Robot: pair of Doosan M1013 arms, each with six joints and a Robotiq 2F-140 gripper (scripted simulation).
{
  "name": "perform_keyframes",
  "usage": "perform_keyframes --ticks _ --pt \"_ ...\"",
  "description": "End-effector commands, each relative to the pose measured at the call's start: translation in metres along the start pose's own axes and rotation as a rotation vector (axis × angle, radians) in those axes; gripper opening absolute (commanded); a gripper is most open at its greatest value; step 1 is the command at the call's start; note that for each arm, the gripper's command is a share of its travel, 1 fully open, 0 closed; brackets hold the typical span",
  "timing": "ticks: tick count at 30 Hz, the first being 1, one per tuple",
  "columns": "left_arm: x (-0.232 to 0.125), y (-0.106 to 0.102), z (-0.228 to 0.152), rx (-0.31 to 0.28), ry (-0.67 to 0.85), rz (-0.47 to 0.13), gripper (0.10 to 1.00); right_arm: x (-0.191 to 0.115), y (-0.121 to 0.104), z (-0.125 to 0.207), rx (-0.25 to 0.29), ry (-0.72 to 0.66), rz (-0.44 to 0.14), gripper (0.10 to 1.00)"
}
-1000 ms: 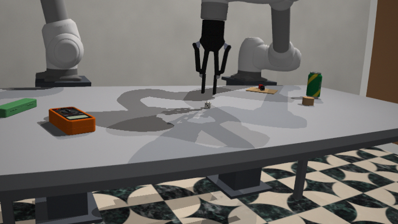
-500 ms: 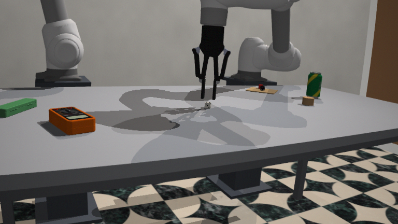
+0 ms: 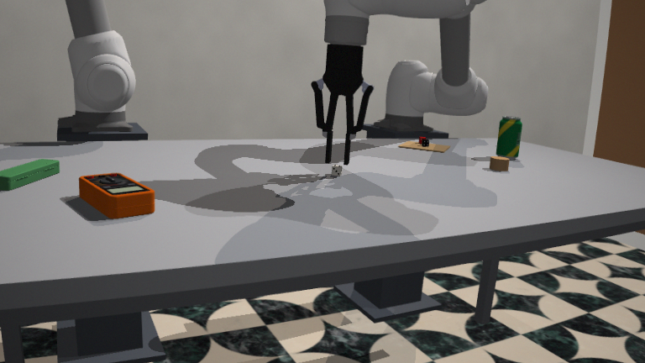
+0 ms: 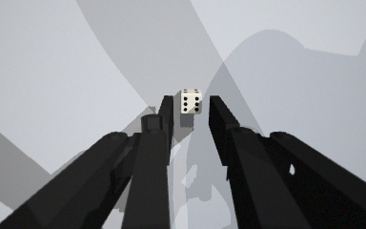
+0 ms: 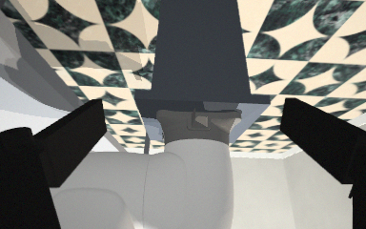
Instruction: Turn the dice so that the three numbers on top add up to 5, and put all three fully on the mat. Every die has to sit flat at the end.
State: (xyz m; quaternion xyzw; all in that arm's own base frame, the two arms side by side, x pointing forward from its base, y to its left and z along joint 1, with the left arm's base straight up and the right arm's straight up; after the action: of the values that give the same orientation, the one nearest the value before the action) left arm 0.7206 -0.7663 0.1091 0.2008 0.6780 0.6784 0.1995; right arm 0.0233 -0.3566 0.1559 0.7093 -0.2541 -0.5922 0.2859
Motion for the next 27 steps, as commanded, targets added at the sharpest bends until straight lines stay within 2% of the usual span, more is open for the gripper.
perform_keyframes --ticks 1,13,27 --pt "0.000 0.002 0.000 0.000 0.000 -0.002 0.291 0.000 0.000 0.000 0.000 0.000 0.001 1.000" --pt "0.000 0.000 0.000 0.000 0.000 -0.002 0.291 0.000 0.000 0.000 0.000 0.000 0.001 1.000" --pt "0.000 -0.015 0.000 0.000 0.000 -0.002 0.291 0.000 0.000 0.000 0.000 0.000 0.001 1.000"
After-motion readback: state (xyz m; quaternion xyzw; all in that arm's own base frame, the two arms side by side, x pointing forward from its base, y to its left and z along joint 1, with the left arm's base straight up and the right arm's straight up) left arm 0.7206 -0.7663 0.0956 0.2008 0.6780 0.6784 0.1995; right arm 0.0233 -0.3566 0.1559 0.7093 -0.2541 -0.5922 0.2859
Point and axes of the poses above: on each arm, the point where the finger pads meet when closed, its own y axis back along the fingers, its own z axis across the jaws, x = y × z, the point moved 5 cm from there along y, back along the fingers, and after that the axes turned 8 degrees about y, right-handed, at the moved point
